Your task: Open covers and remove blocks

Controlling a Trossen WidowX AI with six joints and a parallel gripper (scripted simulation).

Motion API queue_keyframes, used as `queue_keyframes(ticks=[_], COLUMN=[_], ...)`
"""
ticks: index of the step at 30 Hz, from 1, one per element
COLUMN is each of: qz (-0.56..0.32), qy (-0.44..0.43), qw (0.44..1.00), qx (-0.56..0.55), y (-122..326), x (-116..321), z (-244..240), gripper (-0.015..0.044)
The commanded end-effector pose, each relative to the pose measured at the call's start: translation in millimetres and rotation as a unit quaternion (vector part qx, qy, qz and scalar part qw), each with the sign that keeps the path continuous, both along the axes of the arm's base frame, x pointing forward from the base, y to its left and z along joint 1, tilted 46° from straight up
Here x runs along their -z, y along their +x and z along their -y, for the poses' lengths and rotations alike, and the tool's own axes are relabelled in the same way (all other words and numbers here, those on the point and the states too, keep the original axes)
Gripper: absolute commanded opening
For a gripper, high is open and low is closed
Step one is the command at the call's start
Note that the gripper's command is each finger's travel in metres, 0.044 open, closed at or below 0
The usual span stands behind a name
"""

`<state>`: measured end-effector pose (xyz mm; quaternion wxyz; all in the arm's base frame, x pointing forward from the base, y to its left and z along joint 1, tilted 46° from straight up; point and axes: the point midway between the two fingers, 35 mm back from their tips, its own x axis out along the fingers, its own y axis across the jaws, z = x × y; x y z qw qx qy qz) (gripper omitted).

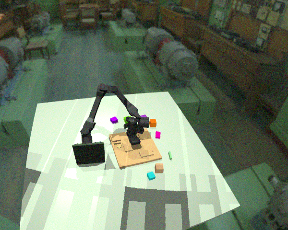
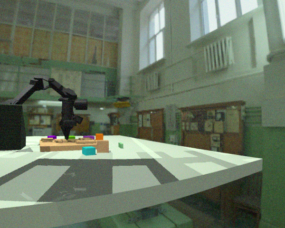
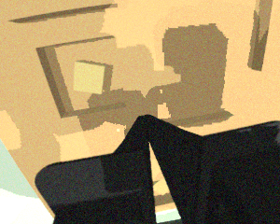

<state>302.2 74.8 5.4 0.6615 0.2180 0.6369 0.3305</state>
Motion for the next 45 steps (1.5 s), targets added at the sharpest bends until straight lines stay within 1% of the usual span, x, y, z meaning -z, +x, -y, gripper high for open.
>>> queue_keyframes(ticks=[1,45], qz=[-0.003,-0.004], qy=[0.003,0.003], qw=[1.0,1.0], qx=[0.001,0.001], y=[-1.7,-49.0], x=[2.5,4.2], z=[-3.8,-2.2], gripper=[0.0,0.0])
